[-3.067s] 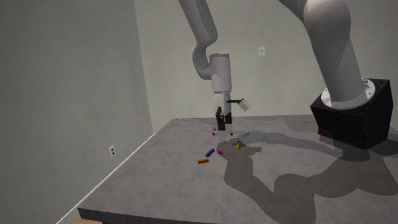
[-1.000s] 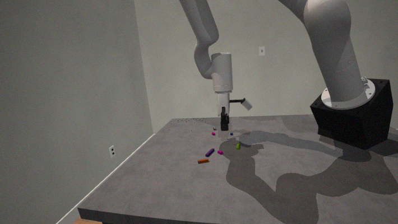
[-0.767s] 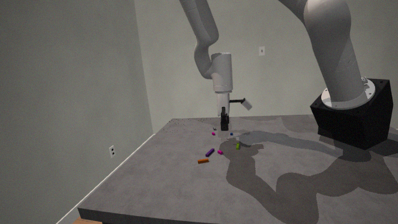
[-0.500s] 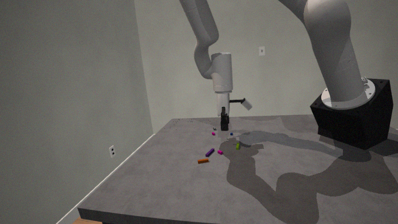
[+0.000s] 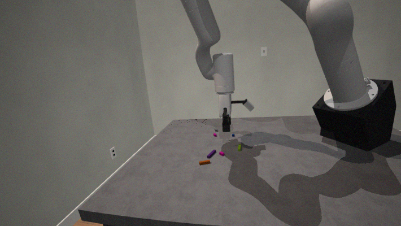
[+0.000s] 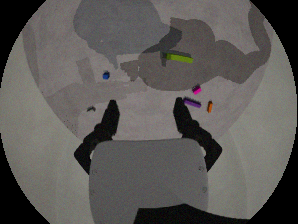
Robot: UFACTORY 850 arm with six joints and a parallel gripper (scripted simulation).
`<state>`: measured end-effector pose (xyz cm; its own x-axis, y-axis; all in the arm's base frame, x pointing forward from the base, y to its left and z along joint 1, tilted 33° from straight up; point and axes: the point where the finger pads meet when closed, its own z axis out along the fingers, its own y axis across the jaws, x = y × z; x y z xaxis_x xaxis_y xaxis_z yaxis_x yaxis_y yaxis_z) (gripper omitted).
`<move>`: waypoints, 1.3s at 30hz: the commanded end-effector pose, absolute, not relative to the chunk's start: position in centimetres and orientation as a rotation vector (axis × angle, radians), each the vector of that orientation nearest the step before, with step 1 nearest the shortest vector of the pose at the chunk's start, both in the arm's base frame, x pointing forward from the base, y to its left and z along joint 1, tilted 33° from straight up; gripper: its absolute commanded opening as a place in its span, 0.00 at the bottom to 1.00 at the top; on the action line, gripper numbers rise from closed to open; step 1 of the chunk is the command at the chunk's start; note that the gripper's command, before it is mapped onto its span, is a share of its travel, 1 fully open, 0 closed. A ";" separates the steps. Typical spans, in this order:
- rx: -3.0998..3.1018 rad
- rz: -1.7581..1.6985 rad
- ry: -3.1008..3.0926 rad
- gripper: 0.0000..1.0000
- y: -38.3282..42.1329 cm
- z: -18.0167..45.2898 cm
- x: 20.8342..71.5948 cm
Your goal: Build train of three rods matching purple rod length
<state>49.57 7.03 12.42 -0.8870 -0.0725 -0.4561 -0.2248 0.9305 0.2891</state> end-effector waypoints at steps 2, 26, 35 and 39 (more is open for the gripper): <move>-0.214 0.467 2.638 1.00 7.0 12.5 49.6; 0.347 0.599 2.681 1.00 9.2 13.8 51.0; 0.719 0.676 2.652 1.00 10.7 14.7 51.8; 0.843 0.700 2.631 1.00 11.2 15.1 52.1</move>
